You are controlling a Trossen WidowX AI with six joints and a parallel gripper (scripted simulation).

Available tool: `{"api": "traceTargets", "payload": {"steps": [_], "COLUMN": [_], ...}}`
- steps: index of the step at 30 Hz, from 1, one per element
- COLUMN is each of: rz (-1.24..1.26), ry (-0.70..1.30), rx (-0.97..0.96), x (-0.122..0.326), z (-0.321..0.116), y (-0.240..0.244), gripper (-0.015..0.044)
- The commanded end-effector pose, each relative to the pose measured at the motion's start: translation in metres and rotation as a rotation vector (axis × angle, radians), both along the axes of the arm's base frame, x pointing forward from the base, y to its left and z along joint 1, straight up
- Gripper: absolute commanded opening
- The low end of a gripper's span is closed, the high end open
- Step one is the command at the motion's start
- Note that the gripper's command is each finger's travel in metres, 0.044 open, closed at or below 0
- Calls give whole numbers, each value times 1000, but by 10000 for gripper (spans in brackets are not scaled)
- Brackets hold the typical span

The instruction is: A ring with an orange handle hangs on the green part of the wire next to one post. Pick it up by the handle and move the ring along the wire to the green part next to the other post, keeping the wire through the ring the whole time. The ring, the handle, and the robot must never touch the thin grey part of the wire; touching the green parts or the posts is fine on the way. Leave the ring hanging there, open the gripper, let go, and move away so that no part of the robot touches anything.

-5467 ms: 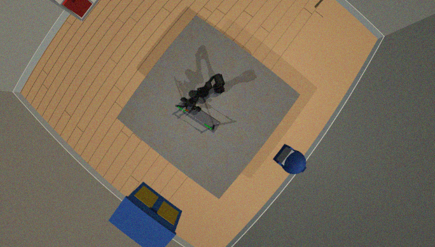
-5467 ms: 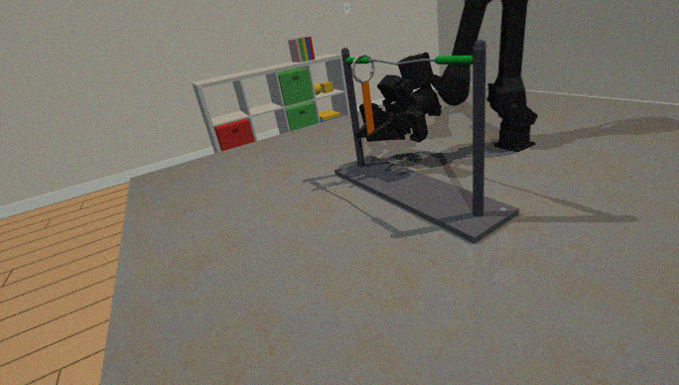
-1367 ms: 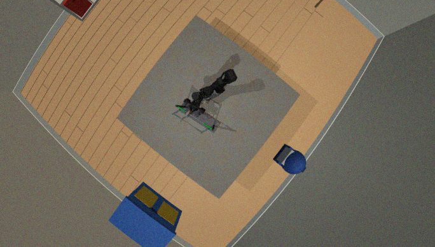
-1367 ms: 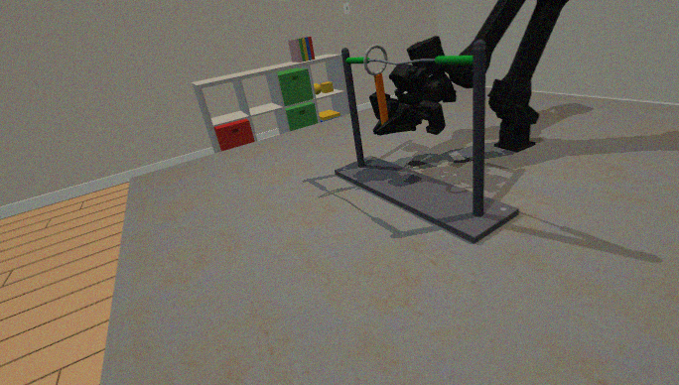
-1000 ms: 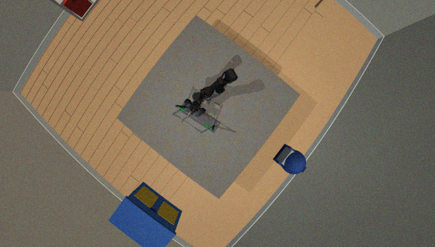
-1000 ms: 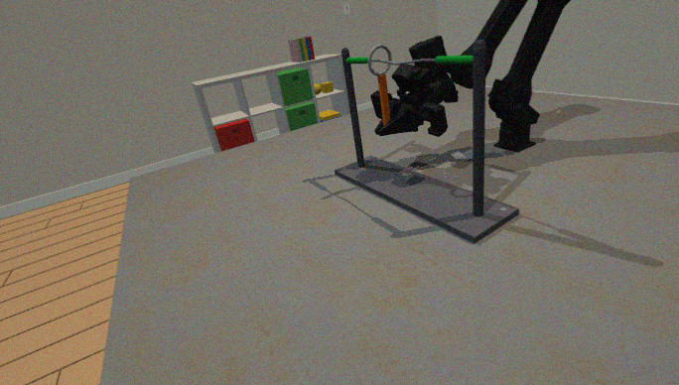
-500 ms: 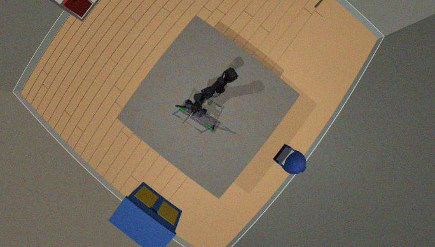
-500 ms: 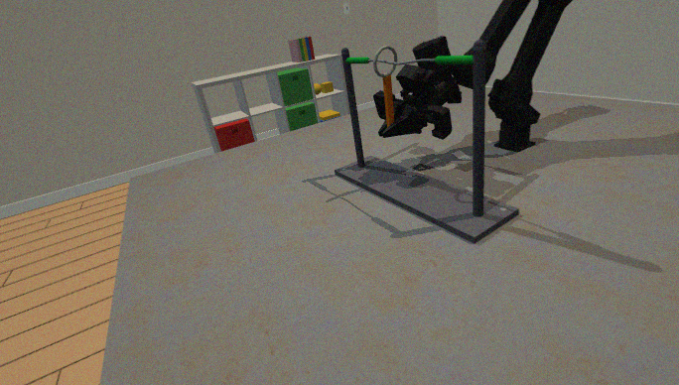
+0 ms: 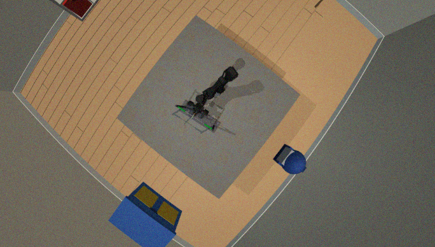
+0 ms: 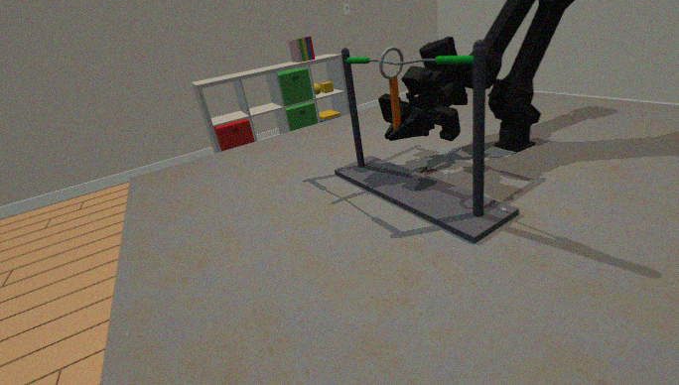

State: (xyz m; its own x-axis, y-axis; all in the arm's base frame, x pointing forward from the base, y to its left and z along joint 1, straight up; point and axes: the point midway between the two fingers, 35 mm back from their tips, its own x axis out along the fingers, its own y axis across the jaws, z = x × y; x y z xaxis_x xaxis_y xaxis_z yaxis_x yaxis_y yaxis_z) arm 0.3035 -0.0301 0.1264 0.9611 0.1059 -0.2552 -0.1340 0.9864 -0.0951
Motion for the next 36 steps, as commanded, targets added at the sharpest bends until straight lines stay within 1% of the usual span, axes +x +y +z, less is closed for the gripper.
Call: {"api": "traceTargets", "payload": {"steps": [1, 22, 36], "rz": [-3, -12, -8], "ry": [0, 11, 13], "rx": [24, 165, 205], "x": [-2, -5, -6], "z": [-1, -1, 1], "y": [7, 45, 64], "gripper": [-150, -150, -150]}}
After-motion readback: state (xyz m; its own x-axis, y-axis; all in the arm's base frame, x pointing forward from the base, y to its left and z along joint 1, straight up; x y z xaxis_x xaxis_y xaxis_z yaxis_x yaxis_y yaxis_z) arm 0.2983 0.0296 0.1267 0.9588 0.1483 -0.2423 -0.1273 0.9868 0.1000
